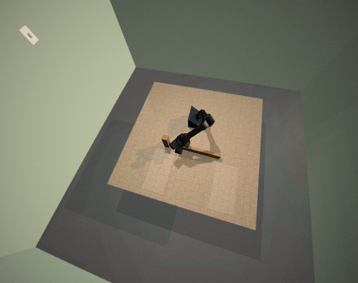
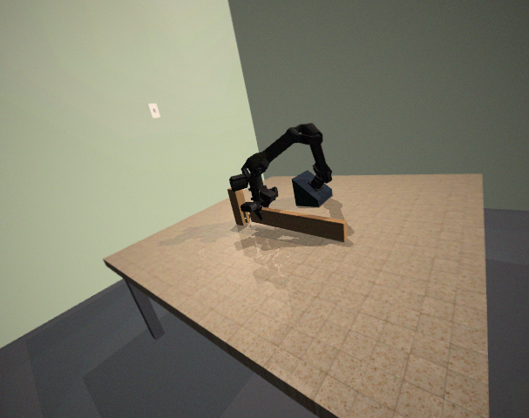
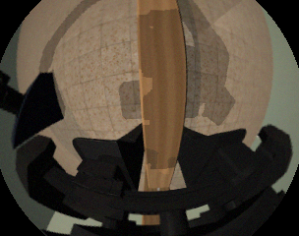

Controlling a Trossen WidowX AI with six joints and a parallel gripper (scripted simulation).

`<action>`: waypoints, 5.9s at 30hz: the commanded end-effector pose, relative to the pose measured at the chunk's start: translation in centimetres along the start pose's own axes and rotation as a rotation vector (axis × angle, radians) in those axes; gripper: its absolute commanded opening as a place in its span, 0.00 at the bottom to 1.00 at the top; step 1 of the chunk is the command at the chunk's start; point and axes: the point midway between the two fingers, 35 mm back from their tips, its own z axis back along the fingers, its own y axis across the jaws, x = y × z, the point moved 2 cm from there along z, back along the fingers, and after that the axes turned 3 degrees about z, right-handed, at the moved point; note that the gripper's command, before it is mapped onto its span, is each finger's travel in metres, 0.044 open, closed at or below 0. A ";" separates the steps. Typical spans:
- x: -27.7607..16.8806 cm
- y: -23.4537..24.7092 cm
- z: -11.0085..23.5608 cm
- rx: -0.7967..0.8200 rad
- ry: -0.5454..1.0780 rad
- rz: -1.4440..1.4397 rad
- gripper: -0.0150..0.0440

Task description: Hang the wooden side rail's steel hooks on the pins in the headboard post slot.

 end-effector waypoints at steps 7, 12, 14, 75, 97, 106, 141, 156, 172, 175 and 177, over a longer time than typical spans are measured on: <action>-0.4 0.2 0.3 -0.006 0.004 -0.002 0.25; -0.4 0.2 0.2 -0.006 0.004 -0.002 0.25; -0.5 0.2 0.2 -0.006 0.004 -0.002 0.25; -1.0 -0.3 0.6 -0.006 0.004 -0.001 0.25; -1.2 -0.1 0.4 -0.006 0.004 -0.001 0.25; -1.3 0.0 0.3 -0.006 0.004 -0.001 0.25; -1.7 0.2 0.3 -0.006 0.005 -0.001 0.25; -1.8 0.1 0.4 -0.006 0.005 -0.001 0.25; -1.9 0.0 0.5 -0.006 0.005 -0.001 0.25; -1.9 0.0 0.6 -0.006 0.005 -0.001 0.25; -2.0 0.0 0.6 -0.006 0.005 -0.001 0.25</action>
